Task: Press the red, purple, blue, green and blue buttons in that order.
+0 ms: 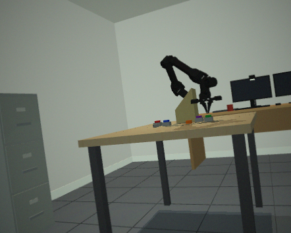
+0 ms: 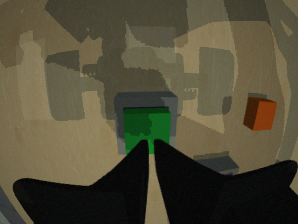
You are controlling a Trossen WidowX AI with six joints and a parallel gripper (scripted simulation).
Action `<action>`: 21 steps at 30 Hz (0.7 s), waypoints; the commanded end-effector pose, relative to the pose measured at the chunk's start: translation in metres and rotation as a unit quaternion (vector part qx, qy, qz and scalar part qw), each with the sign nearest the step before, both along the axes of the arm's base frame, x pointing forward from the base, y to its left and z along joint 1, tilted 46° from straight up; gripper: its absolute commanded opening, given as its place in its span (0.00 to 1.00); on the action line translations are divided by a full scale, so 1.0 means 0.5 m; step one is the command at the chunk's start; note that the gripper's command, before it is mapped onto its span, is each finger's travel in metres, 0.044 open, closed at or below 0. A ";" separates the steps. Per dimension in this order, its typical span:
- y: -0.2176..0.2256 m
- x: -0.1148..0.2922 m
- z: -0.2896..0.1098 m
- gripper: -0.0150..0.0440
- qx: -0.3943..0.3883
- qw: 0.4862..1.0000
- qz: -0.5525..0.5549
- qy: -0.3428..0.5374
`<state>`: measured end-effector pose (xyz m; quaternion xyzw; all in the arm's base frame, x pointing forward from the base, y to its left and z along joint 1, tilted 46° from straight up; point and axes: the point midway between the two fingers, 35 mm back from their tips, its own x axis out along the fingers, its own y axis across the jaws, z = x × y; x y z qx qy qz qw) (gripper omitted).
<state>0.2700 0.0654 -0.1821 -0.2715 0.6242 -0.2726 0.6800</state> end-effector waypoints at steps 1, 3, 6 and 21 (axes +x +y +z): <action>0.024 0.002 0.020 0.29 0.004 1.000 -0.001 -0.005; 0.027 0.002 0.023 0.29 0.004 1.000 -0.001 -0.005; 0.070 0.000 0.064 0.29 0.006 1.000 0.000 -0.008; -0.009 0.054 0.264 0.29 0.023 1.000 0.004 0.000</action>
